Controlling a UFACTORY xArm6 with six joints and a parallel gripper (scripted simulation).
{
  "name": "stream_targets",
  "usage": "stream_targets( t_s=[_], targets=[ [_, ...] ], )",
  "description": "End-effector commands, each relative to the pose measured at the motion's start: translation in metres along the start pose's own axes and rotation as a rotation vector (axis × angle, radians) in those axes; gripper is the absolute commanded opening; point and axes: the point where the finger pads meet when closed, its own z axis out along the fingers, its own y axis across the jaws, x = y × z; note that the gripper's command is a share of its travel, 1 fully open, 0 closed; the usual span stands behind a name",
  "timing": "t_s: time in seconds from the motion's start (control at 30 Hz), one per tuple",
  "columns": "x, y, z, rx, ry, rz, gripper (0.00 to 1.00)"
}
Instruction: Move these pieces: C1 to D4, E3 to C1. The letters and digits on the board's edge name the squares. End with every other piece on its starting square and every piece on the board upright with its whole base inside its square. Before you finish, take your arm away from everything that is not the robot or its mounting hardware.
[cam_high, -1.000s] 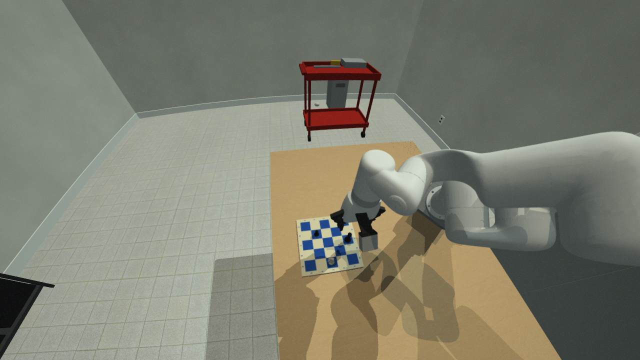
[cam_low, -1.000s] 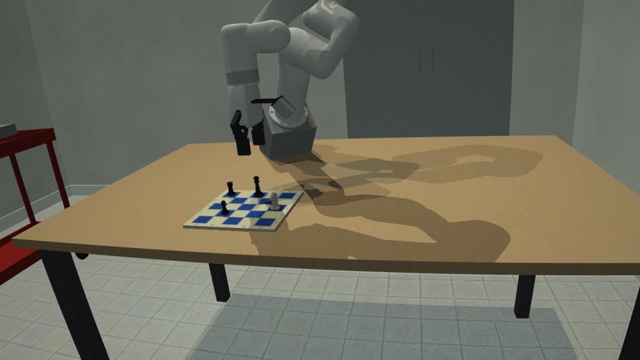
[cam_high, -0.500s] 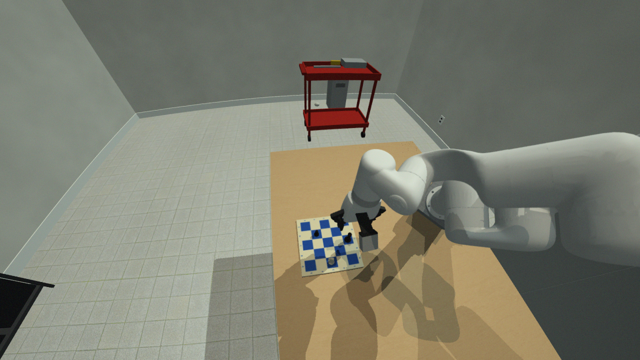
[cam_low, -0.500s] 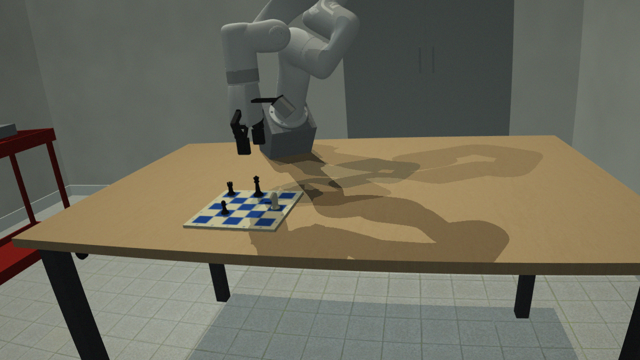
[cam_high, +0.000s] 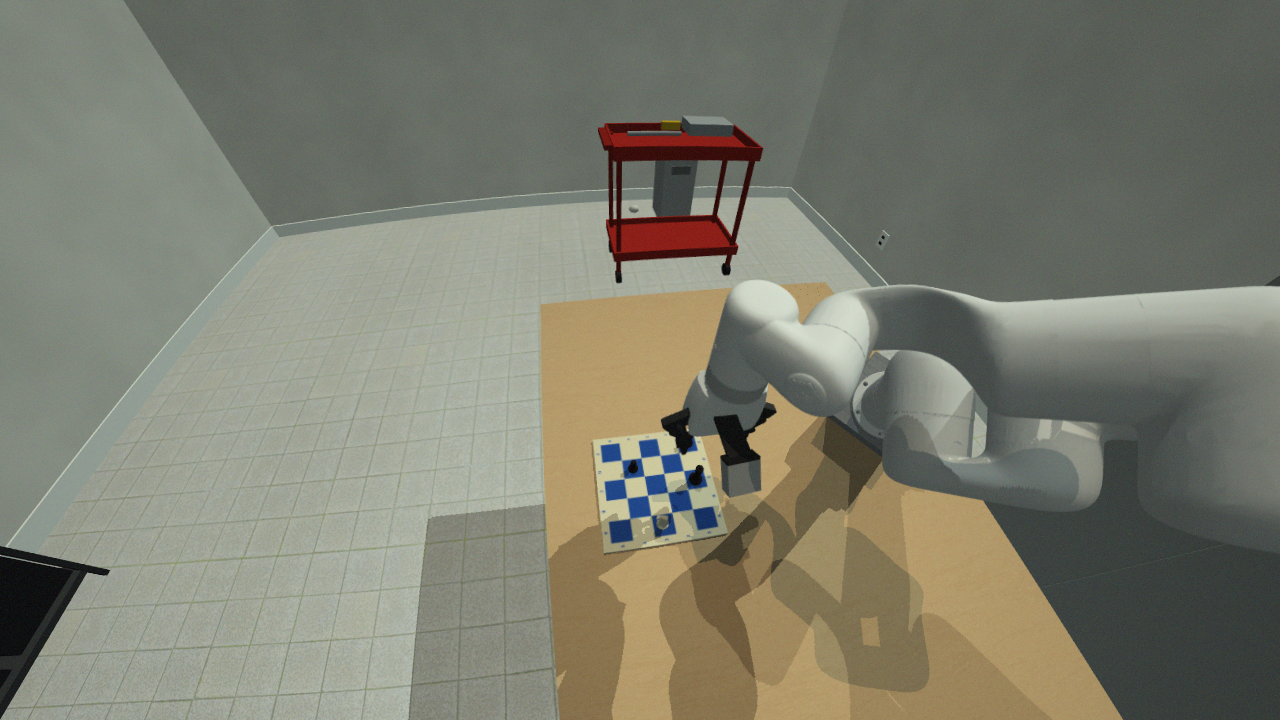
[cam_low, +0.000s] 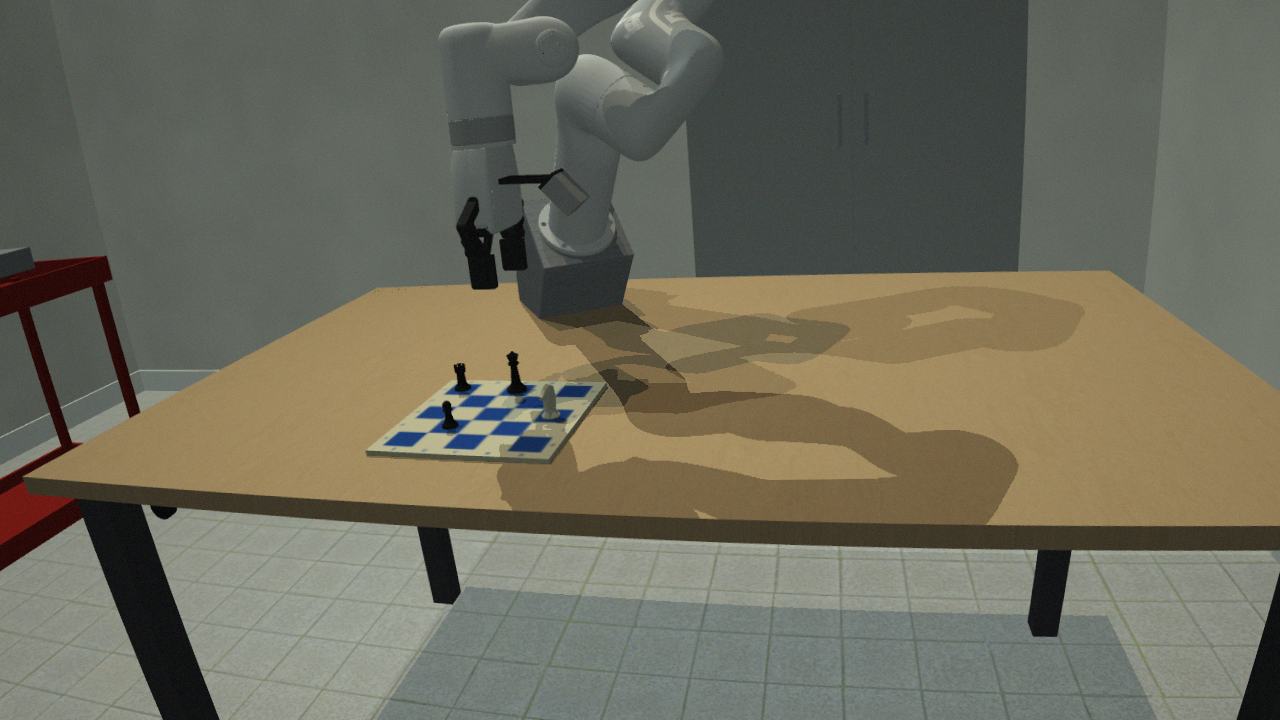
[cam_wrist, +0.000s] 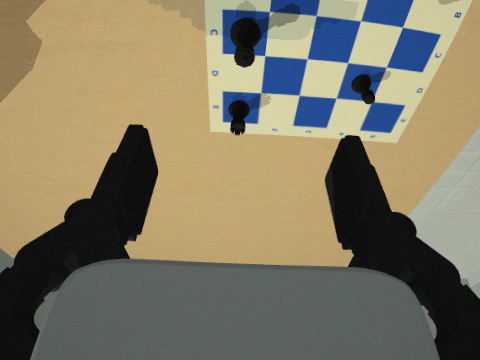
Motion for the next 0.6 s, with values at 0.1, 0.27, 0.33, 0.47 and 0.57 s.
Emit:
stream_targets(
  t_s=[0.1,0.27,0.33,0.47,0.57],
  targets=[
    [0.001,0.0,-0.033,-0.002,0.002,-0.001,1.0],
    [0.001,0.0,-0.037,-0.002,0.002,-0.001,1.0],
    [0.001,0.0,-0.039,-0.002,0.002,-0.001,1.0],
    [0.001,-0.001,-0.039,-0.002,0.002,-0.001,1.0],
    [0.001,-0.001,-0.039,-0.002,0.002,-0.001,1.0]
  ],
)
